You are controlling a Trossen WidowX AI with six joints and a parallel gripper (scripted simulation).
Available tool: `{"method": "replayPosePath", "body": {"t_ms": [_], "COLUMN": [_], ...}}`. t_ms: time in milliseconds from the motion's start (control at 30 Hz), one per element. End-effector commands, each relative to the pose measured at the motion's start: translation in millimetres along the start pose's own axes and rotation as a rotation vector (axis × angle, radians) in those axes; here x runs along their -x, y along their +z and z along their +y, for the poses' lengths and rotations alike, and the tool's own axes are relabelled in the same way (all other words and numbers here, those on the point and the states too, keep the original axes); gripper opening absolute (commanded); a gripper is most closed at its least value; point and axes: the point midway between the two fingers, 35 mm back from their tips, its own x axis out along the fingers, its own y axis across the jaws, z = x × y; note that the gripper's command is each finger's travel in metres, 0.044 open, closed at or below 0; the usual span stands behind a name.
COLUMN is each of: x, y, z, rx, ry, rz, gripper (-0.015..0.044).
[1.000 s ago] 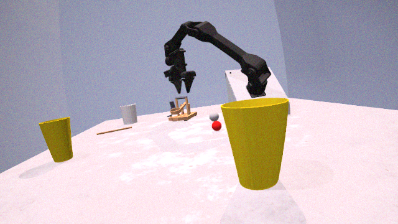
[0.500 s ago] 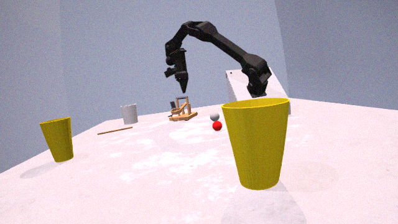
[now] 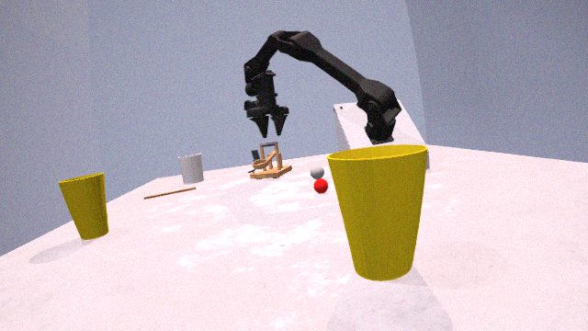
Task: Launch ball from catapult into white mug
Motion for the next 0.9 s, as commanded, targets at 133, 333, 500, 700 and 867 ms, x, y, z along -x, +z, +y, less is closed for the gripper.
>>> {"method": "replayPosePath", "body": {"t_ms": [133,333,500,700,867], "x": [1.5,2.2,2.9,3.6,4.2], "y": [-0.7,-1.0,-1.1,-1.4,-1.5], "z": [0.1,0.1,0.0,0.0,-0.1], "rx": [-0.297,-0.505,-0.678,-0.886,-1.059], "ry": [0.001,0.001,0.001,0.002,0.003], "rz": [0.0,-0.001,-0.001,-0.002,-0.002], "gripper": [0.044,0.044,0.044,0.044,0.044]}}
